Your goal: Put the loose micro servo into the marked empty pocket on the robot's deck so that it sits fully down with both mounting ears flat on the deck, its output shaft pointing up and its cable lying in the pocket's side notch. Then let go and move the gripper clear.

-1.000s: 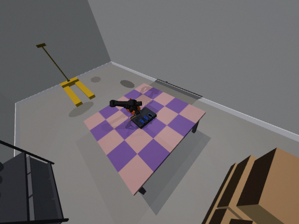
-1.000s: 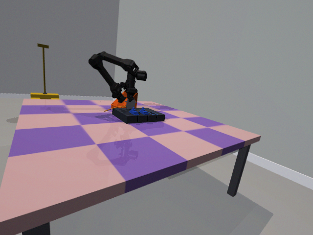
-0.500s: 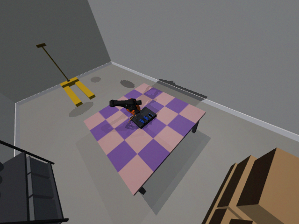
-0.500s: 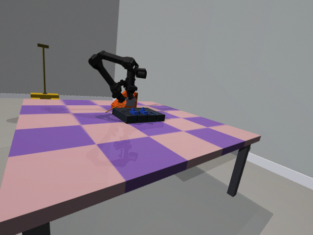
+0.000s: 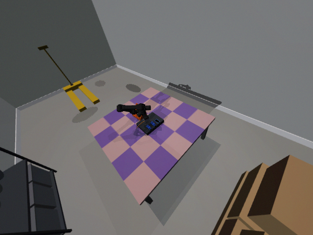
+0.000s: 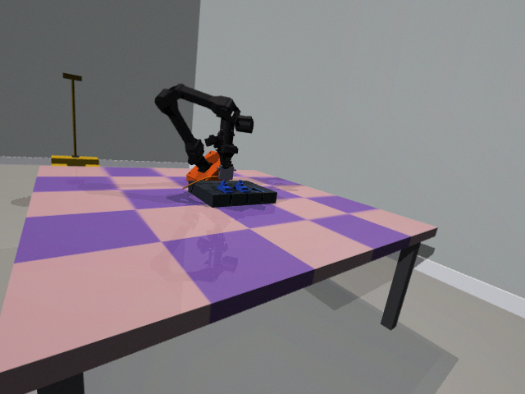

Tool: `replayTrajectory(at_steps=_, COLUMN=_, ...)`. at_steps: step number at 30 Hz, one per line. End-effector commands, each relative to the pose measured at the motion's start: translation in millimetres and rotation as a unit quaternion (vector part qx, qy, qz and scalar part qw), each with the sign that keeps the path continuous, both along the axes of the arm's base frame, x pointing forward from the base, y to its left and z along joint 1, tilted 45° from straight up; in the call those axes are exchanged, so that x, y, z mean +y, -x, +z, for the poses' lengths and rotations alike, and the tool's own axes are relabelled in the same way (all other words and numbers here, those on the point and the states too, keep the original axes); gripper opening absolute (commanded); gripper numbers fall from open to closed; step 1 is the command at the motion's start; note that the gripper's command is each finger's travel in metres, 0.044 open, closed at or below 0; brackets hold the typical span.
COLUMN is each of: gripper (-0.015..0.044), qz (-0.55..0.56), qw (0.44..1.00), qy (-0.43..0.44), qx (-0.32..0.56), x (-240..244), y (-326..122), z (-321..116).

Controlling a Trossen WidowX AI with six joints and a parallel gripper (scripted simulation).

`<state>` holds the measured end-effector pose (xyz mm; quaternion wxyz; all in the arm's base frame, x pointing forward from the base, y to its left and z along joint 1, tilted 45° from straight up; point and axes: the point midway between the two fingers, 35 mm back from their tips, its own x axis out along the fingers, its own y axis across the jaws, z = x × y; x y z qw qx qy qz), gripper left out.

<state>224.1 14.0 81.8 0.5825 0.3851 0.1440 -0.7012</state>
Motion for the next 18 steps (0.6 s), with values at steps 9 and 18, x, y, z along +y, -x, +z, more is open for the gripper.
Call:
replayTrajectory(at_steps=9, gripper=0.0, qz=0.003, qw=1.0, qy=-0.005, qx=-0.004, x=42, y=-8, z=-38)
replayTrajectory(at_steps=18, gripper=0.0, qz=0.003, qw=1.0, qy=-0.006, qx=-0.004, x=74, y=-13, z=-69)
